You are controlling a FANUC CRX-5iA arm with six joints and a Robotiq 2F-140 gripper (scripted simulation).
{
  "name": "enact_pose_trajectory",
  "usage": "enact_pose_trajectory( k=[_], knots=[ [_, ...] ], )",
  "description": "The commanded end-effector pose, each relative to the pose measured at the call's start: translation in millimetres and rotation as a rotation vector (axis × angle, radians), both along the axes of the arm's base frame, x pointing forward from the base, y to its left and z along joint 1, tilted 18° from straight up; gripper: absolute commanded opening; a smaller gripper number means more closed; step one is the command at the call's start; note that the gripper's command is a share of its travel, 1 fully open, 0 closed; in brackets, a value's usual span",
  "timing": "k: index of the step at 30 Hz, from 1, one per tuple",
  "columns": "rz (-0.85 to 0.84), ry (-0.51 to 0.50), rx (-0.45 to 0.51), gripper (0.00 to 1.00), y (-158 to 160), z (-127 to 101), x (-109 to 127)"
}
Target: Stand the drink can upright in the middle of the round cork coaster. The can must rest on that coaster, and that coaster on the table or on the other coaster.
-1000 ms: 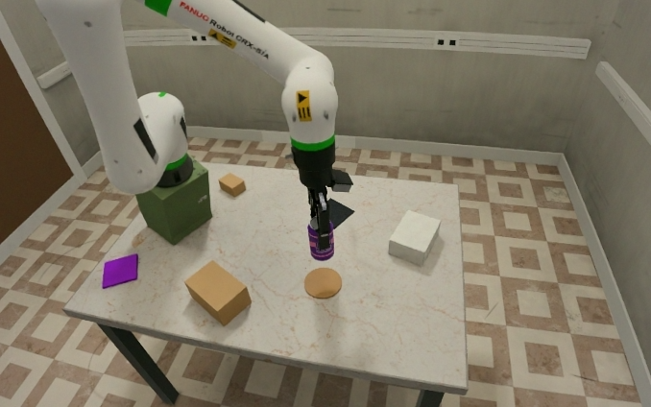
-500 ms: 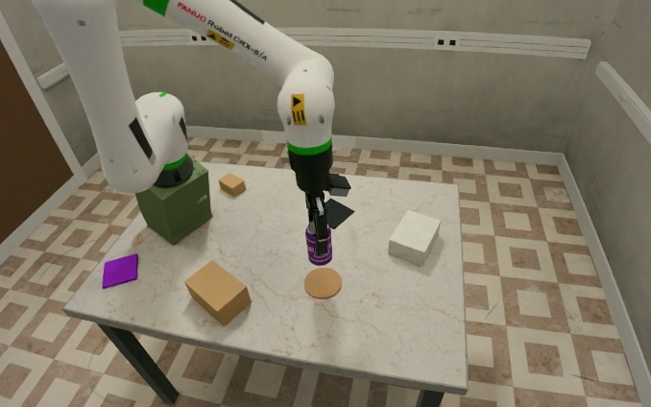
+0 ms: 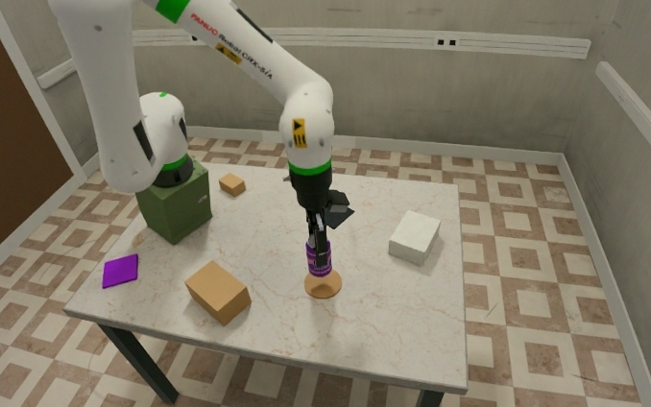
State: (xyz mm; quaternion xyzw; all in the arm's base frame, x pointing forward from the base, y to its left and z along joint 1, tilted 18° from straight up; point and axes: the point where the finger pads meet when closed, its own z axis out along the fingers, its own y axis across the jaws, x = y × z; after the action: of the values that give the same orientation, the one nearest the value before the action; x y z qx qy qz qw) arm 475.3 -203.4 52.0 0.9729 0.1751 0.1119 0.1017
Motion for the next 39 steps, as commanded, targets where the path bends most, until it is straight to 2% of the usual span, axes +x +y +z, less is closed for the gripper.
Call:
enact_pose_trajectory(
  k=[1, 21, 35, 36, 39],
  knots=[
    [0.0, -0.003, -0.001, 0.1, -6, -27, 10],
    [0.0, -0.003, -0.003, 0.1, -9, -43, 16],
    [0.0, -0.003, -0.003, 0.1, -9, -44, 16],
    [0.0, -0.003, -0.003, 1.0, -9, -44, 16],
    [0.0, -0.003, -0.003, 1.0, -9, -44, 16]
  ],
)
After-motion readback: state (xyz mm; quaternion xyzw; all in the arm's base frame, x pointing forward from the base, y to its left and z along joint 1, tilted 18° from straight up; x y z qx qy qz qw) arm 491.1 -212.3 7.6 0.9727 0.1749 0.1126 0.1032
